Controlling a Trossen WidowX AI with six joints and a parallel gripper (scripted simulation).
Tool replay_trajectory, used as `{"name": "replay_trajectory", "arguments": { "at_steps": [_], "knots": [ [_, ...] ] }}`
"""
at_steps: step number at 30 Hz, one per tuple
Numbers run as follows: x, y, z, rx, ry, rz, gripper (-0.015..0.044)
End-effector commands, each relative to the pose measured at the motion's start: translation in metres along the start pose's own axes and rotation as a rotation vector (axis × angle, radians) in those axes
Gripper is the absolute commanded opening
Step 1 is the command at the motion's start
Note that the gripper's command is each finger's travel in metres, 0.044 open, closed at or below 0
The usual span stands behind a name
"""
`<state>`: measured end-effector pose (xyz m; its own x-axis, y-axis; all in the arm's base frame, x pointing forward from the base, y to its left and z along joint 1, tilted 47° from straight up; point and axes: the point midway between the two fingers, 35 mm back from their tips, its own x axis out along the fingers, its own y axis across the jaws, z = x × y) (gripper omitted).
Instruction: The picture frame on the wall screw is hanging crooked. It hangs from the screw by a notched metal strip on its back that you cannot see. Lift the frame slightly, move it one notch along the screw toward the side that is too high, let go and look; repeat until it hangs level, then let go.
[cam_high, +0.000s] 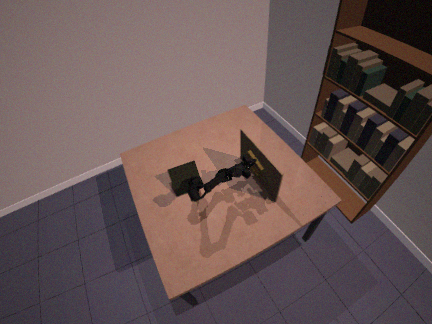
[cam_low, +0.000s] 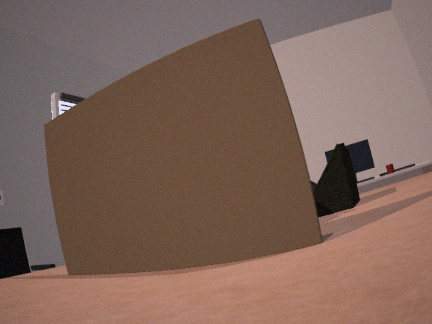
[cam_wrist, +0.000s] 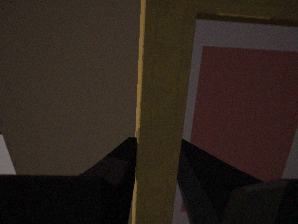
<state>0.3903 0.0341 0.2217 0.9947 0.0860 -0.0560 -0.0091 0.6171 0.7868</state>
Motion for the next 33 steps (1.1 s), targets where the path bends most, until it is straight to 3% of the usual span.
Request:
{"name": "replay_trajectory", "arguments": {
  "at_steps": [1, 33],
  "knots": [
    [0.0001, 0.0006, 0.0000, -0.006, 0.001, 0.000, 0.0000],
    [0.0000, 0.0085, 0.0000, -0.005, 0.001, 0.000, 0.0000]
  ]
}}
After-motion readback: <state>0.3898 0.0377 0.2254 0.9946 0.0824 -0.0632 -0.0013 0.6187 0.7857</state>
